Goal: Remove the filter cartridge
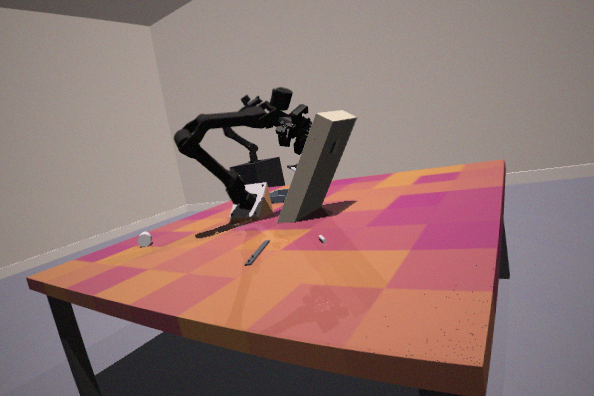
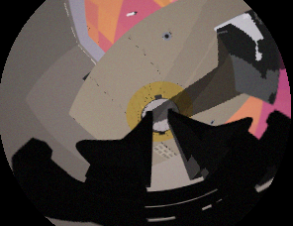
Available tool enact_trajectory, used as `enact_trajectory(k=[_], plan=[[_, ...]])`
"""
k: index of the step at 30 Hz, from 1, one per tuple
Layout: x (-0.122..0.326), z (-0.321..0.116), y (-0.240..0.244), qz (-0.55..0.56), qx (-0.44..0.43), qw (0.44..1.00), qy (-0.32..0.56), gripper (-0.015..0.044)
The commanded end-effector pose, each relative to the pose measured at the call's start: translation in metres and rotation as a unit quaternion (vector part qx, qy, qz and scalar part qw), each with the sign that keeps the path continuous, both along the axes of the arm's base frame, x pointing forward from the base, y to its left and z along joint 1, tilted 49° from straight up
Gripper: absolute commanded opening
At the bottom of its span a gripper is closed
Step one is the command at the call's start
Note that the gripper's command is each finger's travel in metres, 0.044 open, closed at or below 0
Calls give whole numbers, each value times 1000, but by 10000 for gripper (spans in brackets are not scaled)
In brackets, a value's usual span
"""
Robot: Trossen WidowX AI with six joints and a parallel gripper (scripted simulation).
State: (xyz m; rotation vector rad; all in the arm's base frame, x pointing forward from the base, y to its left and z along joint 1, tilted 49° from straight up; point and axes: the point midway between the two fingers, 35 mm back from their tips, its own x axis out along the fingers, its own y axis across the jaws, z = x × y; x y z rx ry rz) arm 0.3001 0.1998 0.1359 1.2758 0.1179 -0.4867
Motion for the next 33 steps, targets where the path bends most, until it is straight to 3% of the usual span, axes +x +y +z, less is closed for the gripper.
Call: enact_trajectory(k=[1,5,16,19,33], plan=[[4,-2,-2,-1,3,1000,4,94],[4,-2,-2,-1,3,1000,4,94],[0,0,0,0,-1,1000,0,0],[1,0,0,3,-8,1000,3,0],[5,-2,-2,83,-209,972,71,0]])
